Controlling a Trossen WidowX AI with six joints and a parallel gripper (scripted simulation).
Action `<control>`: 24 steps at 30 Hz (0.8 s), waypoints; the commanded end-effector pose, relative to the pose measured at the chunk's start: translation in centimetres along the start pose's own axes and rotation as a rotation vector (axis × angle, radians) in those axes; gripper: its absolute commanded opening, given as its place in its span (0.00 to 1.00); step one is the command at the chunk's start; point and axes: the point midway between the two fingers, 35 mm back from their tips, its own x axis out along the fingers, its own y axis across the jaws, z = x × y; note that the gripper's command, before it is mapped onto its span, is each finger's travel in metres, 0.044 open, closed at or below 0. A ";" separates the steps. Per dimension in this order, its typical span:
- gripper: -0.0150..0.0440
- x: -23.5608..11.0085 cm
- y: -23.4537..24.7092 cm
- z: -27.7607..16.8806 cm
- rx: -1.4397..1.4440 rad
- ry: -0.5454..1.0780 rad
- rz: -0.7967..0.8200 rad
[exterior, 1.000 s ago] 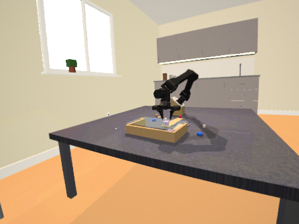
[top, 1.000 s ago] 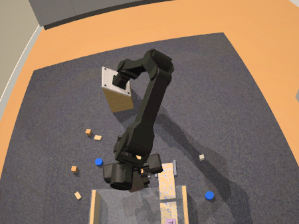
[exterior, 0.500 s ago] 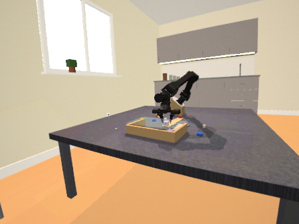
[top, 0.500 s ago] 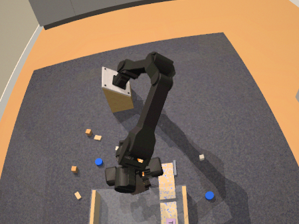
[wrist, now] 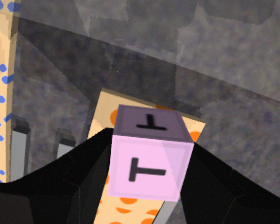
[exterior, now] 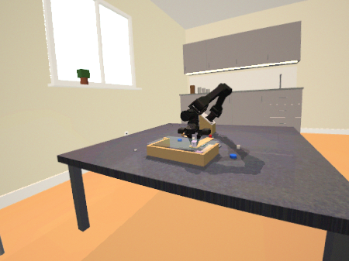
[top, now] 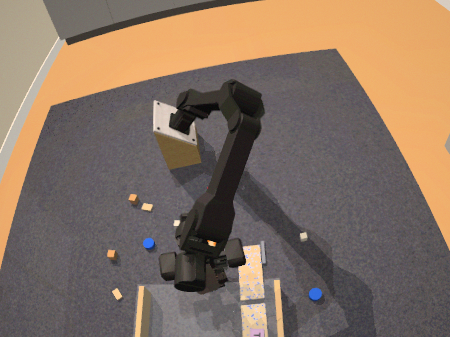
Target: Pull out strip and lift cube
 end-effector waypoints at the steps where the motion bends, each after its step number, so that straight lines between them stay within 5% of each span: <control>1: 0.47 -0.1 0.0 0.0 -0.001 -0.001 0.000; 8: 0.25 -0.3 0.0 -0.2 0.002 -0.003 0.001; 24: 0.25 -4.0 -0.1 -5.5 0.010 0.001 0.002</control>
